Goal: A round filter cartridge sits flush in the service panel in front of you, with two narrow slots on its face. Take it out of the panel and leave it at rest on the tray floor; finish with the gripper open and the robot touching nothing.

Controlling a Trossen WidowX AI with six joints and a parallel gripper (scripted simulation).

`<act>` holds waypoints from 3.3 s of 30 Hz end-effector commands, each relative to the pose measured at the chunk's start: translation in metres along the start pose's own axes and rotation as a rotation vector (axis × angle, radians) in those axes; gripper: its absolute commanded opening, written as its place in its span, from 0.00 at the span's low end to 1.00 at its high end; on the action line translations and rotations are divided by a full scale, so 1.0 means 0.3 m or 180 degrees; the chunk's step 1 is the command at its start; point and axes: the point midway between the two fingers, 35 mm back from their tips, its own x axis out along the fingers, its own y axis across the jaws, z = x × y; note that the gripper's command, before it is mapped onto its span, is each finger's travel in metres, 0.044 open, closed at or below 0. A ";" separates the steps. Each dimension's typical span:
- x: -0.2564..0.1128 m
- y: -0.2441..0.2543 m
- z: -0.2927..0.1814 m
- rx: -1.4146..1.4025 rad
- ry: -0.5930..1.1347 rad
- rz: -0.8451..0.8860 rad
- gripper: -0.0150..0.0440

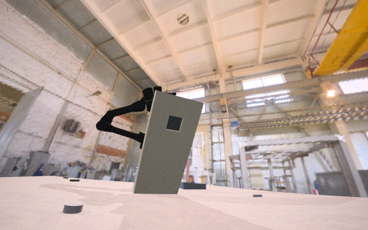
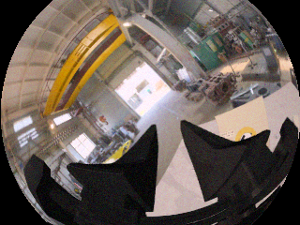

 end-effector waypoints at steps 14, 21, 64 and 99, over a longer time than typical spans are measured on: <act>0.110 -0.539 -0.341 0.0904 0.0477 -0.2987 0.45; 0.112 -0.542 -0.342 0.0905 0.0480 -0.2987 0.45; 0.220 -0.684 -0.386 0.0902 0.0467 -0.2988 0.45; 0.236 -0.704 -0.391 0.0901 0.0465 -0.2988 0.45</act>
